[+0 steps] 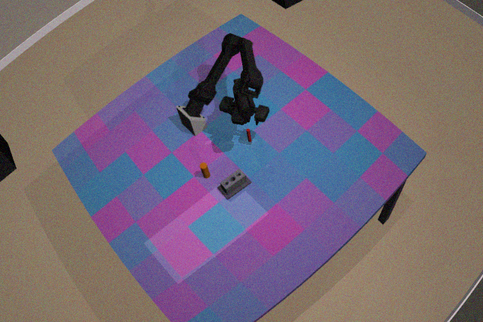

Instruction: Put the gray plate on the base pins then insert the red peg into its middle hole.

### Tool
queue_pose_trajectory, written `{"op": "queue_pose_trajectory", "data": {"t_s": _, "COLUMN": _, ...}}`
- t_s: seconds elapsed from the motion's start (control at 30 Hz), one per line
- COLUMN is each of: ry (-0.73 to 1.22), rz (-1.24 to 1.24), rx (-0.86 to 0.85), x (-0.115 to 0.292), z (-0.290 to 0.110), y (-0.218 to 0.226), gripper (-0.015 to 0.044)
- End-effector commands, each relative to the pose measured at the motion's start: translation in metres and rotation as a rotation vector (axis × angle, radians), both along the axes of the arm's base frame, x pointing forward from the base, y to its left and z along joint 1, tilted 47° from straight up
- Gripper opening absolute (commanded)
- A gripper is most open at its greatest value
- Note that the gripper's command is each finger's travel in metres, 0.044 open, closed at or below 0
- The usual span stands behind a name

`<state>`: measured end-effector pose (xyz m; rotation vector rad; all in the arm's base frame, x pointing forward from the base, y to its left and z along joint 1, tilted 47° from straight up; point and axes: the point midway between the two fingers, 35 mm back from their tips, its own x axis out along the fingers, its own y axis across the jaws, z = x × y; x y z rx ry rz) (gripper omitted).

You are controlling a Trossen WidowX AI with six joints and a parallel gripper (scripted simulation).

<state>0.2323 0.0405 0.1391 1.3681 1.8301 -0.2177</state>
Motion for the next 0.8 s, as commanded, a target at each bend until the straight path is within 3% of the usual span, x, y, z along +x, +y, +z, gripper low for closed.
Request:
{"op": "queue_pose_trajectory", "data": {"t_s": 0.0, "ry": -0.004, "rz": 0.006, "rx": 0.004, "x": -0.004, "z": -0.009, "y": 0.014, "gripper": 0.044}}
{"op": "queue_pose_trajectory", "data": {"t_s": 0.77, "ry": -0.005, "rz": 0.006, "rx": 0.003, "x": -0.005, "z": -0.042, "y": 0.048, "gripper": 0.044}}
